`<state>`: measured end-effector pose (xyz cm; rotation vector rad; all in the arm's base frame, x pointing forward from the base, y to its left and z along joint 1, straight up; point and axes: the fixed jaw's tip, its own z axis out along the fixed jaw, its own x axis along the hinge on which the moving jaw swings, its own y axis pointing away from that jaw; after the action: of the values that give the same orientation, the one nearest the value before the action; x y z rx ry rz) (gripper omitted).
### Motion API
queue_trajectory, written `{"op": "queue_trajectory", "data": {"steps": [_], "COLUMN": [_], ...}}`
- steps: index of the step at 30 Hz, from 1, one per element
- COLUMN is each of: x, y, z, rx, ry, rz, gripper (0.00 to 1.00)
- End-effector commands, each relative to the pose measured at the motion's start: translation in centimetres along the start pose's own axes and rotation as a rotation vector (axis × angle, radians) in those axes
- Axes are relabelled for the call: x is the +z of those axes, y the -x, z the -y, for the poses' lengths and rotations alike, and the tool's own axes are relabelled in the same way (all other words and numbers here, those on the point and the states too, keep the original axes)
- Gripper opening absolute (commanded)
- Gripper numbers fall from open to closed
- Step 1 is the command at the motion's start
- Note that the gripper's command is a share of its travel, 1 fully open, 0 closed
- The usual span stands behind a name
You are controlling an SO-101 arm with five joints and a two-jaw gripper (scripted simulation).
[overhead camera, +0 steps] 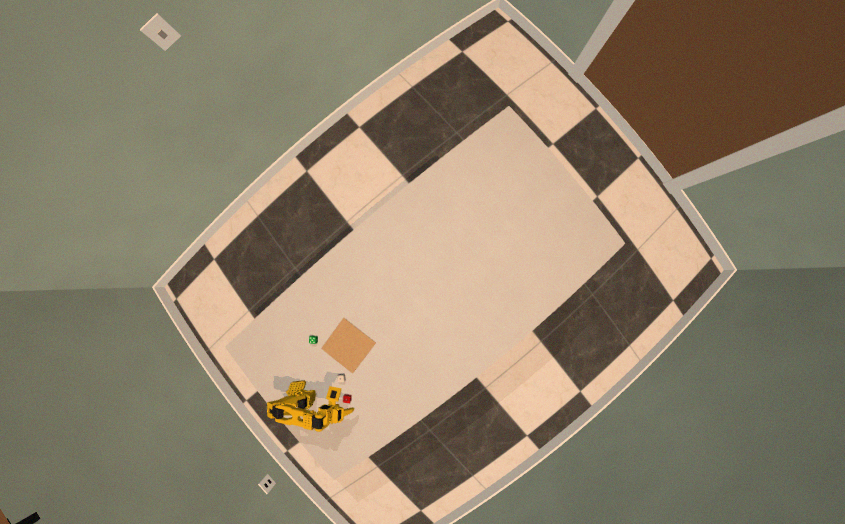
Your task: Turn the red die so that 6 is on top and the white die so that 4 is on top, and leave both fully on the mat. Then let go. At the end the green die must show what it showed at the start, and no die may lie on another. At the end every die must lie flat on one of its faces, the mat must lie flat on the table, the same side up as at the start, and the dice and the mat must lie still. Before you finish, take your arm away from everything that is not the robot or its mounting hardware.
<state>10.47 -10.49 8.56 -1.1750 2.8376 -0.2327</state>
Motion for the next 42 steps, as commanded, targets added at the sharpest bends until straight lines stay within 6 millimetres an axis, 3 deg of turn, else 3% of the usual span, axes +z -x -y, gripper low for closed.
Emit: {"op": "queue_trajectory", "data": {"steps": [1,13,28,42], "x": [-1.6,-4.6,-4.7,-4.6], "y": [-0.1,-0.1,0.0,0.3], "z": [0.9,1.4,1.4,1.6], "rx": [0.016,0.015,0.038,0.228], "ry": [-0.128,-0.369,-0.374,-0.331], "rz": [0.001,0.002,0.007,0.045], "gripper": [0.32,0.32,0.31,0.31]}}
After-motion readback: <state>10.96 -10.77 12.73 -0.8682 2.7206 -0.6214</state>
